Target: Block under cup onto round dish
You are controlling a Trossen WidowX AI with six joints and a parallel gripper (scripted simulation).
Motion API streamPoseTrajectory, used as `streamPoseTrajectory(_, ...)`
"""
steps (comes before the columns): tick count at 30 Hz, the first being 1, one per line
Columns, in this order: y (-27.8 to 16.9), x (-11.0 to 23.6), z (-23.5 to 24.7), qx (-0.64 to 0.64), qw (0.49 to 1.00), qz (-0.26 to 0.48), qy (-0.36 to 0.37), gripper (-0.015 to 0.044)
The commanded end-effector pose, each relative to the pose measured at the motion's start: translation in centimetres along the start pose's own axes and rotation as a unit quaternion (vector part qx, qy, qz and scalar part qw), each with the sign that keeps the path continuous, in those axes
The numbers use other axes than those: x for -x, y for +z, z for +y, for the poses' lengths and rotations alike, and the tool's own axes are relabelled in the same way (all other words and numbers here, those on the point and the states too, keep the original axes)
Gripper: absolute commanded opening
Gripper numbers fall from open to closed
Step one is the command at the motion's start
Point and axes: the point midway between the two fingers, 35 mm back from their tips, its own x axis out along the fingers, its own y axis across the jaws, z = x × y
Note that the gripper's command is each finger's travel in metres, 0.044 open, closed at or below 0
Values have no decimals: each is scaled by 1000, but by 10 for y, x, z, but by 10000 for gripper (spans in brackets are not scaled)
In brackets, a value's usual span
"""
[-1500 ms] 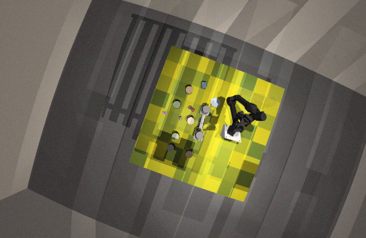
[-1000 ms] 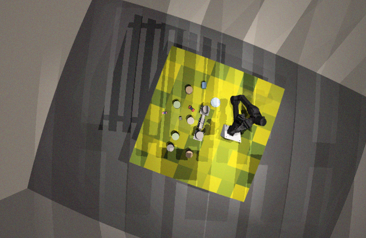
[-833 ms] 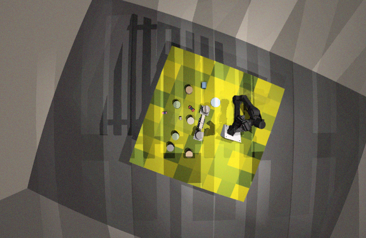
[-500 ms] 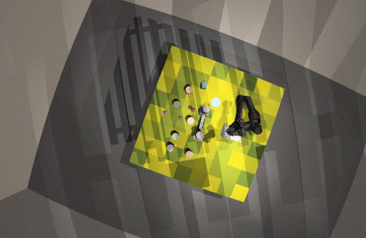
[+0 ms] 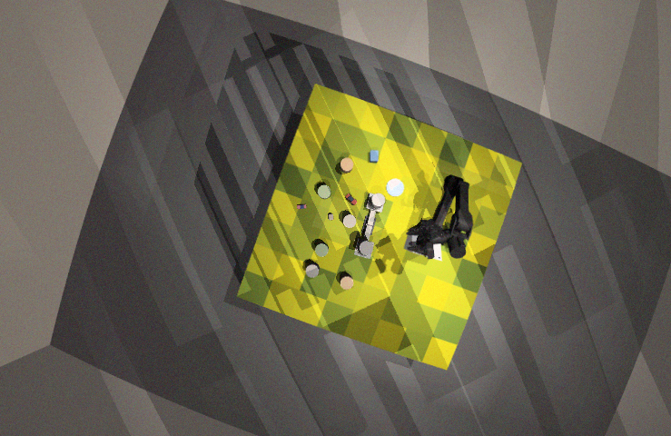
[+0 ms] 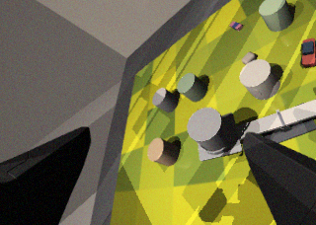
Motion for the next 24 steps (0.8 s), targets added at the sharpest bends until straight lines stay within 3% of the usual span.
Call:
streamPoseTrajectory(1,-3,-10,-7,58,997,6,-44,440)
streamPoseTrajectory(24,-15,-54,-62,326,904,107,-255,440)
